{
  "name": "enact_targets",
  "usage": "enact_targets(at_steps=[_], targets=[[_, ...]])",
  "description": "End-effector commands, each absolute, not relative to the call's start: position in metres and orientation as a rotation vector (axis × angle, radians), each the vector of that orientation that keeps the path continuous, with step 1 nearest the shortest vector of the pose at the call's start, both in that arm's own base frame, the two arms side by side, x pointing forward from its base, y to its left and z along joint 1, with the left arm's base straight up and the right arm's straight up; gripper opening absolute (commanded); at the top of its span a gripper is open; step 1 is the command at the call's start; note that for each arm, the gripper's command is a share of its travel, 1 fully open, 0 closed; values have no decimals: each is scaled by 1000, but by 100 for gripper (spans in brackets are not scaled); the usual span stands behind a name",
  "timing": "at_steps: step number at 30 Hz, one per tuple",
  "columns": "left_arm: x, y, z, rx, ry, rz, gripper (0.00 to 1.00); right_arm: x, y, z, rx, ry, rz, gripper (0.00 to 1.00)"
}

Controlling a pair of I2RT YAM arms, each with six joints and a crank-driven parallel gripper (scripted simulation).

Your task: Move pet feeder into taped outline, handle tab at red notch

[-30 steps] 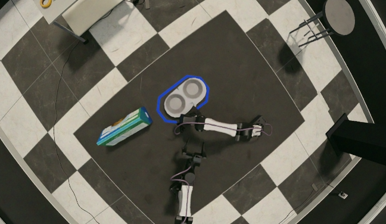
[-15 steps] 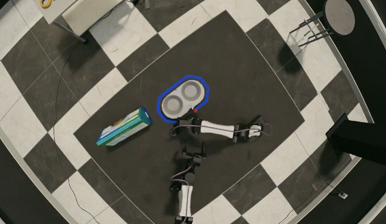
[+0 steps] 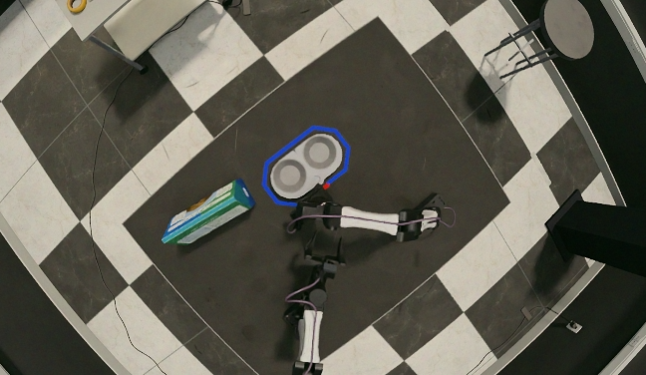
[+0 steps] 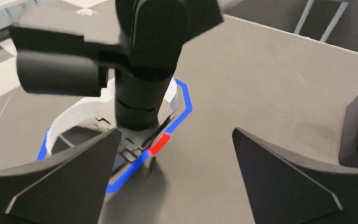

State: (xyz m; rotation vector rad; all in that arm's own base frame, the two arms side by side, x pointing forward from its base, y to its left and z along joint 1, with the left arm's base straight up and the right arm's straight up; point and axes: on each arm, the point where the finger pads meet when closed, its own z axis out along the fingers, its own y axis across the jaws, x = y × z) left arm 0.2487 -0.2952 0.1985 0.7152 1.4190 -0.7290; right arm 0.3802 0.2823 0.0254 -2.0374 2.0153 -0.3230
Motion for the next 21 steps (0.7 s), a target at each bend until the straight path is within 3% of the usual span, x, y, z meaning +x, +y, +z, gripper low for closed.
enact_targets(at_steps=[1,2,7,21], targets=[[248,-297,199,718,1415,-729,100,371,279,28,-2044,2039,-326,36],[248,-297,199,718,1415,-729,100,378,282,25,-2046,2036,-329,36],[248,-297,199,718,1415,-729,100,389,302,45,-1791,2045,-188,97],[248,-297,199,718,1415,-729,100,405,291,64,-1044,2133,175,100]])
